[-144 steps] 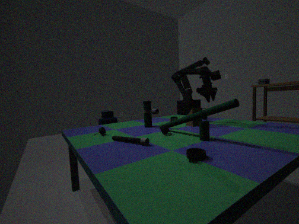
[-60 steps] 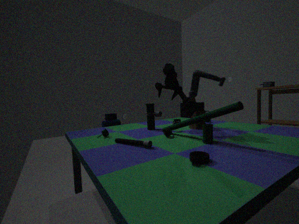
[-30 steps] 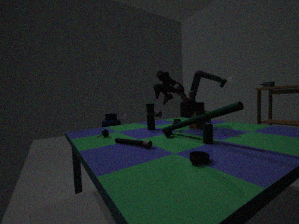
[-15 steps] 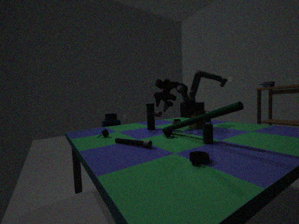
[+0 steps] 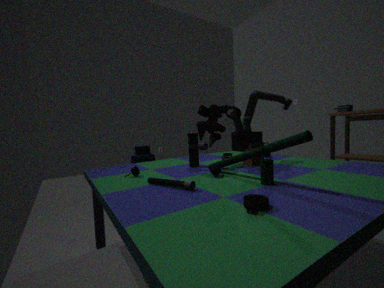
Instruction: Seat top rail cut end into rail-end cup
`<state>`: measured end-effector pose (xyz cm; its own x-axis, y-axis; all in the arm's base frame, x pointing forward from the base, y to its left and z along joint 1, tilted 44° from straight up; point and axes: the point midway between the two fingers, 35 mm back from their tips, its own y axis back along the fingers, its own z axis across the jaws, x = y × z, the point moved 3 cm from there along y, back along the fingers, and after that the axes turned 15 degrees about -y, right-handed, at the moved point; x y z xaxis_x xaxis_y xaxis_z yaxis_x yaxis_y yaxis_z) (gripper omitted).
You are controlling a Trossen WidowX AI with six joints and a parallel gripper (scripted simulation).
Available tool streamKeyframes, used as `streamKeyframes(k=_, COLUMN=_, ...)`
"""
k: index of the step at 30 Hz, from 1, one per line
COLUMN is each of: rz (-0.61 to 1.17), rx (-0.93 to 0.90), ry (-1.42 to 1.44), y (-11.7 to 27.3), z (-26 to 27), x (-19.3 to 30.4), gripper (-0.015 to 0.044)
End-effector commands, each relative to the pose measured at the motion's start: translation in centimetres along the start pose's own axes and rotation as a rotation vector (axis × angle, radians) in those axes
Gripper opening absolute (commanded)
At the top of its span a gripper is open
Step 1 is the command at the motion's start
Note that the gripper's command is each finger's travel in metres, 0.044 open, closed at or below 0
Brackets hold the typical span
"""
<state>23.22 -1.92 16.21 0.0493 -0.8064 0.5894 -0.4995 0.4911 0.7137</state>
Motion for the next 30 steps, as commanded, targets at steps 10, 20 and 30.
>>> streamKeyframes(k=10, rz=-0.003, rx=-0.004, ry=0.006, y=-2.2, z=0.0, x=-0.1, gripper=0.044)
streamKeyframes(k=20, rz=-0.001, rx=-0.002, ry=0.007, y=-3.8, z=0.1, x=0.0, gripper=0.044)
streamKeyframes(k=30, rz=0.002, rx=0.0, ry=0.008, y=-4.9, z=0.3, x=0.1, gripper=0.0388)
